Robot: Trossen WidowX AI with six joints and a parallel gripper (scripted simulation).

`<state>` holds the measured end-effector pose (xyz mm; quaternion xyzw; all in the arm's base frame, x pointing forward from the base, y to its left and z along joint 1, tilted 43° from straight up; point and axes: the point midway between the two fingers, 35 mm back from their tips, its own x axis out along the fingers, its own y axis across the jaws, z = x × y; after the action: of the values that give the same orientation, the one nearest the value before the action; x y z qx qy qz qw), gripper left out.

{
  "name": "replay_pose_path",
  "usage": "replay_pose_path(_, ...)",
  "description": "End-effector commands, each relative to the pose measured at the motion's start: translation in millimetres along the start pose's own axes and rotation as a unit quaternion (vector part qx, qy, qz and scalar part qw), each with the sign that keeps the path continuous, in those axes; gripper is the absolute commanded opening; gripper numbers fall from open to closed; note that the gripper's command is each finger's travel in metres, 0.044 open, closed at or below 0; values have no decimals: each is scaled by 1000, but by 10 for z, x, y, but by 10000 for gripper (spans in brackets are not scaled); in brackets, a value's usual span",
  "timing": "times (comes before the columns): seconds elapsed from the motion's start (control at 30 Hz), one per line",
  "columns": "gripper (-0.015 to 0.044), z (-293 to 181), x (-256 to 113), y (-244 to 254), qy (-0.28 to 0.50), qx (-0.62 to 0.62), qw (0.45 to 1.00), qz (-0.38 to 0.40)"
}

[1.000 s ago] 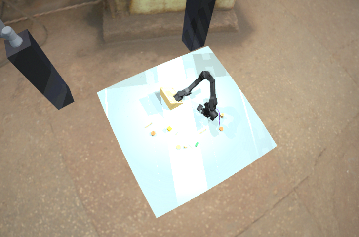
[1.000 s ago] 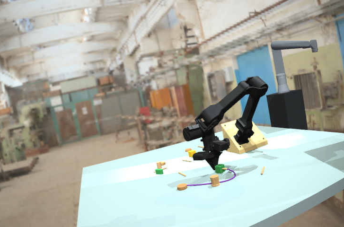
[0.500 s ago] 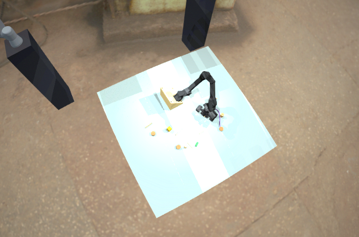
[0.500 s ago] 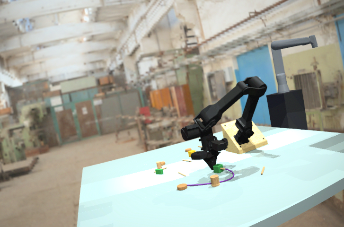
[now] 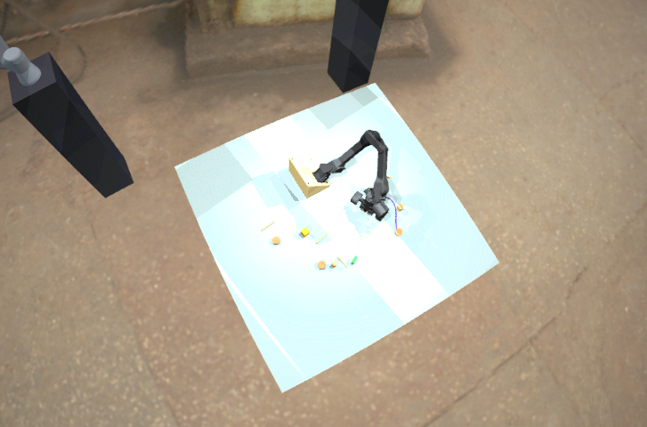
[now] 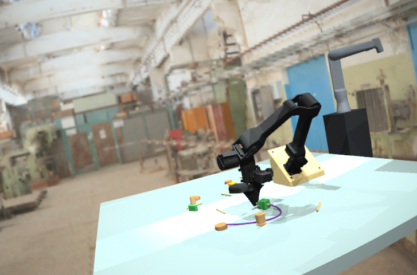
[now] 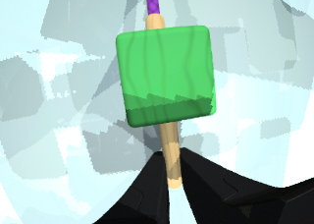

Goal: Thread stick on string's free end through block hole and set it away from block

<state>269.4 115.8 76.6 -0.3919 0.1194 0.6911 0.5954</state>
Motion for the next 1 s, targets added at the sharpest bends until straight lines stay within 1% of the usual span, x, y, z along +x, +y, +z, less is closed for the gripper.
replay_pose_path(0.0, 0, -64, 16, 9, -3, 1, 1000, 1)
replay_pose_path(0.97, 0, -371, -7, 7, -1, 0, 1000, -7)
